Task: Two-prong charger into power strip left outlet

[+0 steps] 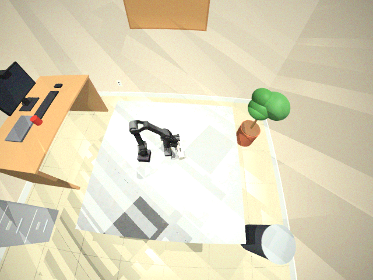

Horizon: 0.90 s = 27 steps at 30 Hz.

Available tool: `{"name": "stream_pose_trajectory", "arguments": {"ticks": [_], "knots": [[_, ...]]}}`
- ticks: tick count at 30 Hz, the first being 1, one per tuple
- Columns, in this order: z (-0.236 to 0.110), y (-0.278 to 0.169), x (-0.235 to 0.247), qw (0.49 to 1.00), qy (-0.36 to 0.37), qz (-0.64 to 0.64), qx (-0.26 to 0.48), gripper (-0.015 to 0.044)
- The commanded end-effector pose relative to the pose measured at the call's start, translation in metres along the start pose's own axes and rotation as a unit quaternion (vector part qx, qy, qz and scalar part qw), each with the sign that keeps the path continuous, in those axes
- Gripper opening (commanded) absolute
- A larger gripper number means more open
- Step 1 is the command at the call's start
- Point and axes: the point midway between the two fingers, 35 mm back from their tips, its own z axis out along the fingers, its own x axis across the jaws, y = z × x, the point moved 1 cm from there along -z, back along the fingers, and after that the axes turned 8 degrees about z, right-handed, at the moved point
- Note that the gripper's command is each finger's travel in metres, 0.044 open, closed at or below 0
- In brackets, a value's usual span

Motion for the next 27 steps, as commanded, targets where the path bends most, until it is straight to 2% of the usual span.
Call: {"name": "stream_pose_trajectory", "arguments": {"ticks": [1, 27], "knots": [[0.003, -0.005, 0.006, 1.000, 0.003, 0.000, 0.003, 0.0000], [0.004, 0.012, 0.024, 1.000, 0.004, -0.008, 0.002, 0.0000]]}}
